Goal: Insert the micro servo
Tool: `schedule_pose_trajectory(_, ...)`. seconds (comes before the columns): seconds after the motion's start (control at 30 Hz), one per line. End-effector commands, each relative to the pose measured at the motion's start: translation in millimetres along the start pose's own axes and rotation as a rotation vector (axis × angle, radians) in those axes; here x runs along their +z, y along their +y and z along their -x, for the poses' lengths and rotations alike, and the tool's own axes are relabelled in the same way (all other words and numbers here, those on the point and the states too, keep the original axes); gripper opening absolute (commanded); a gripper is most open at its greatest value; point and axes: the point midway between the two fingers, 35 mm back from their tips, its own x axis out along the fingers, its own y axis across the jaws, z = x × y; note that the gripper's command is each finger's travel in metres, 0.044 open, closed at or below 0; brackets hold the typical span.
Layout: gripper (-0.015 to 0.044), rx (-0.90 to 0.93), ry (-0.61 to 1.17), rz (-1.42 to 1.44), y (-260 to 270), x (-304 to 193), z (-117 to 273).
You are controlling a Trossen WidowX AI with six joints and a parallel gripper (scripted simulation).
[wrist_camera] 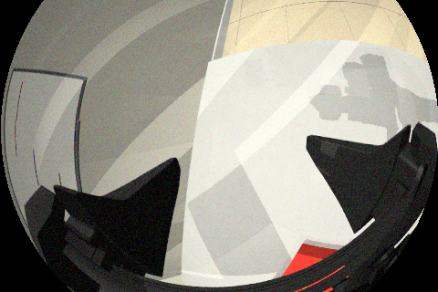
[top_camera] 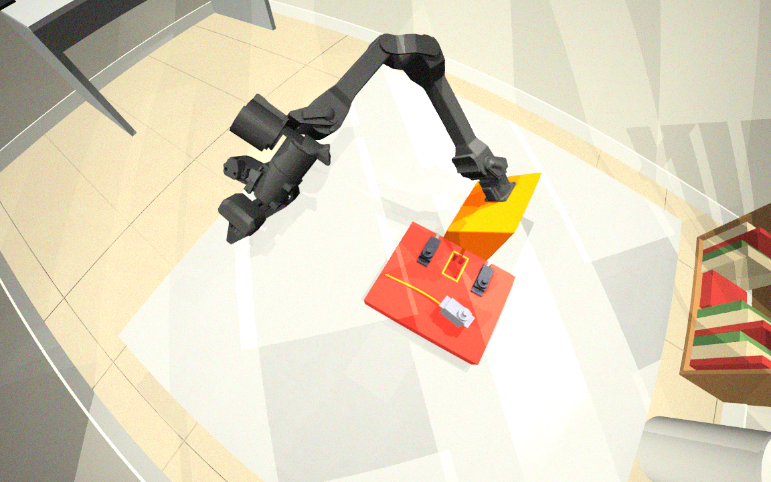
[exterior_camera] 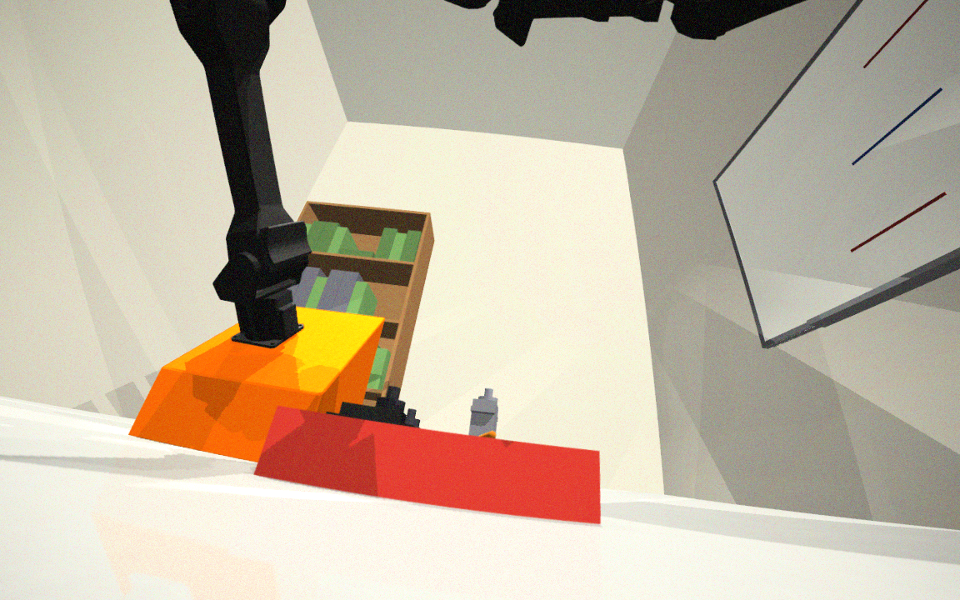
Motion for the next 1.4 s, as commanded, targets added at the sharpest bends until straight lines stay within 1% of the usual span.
schedule_pose_trajectory(0.0, 0.0440, -0.005, 0.068, 0.101, 6, -27, -4)
schedule_pose_trajectory(0.67, 0.0440, 0.057, 0.387, 0.653, 36, -156, 3)
schedule_pose_trajectory(1.37, 0.0440, 0.186, 0.675, 1.289, 39, -271, 39)
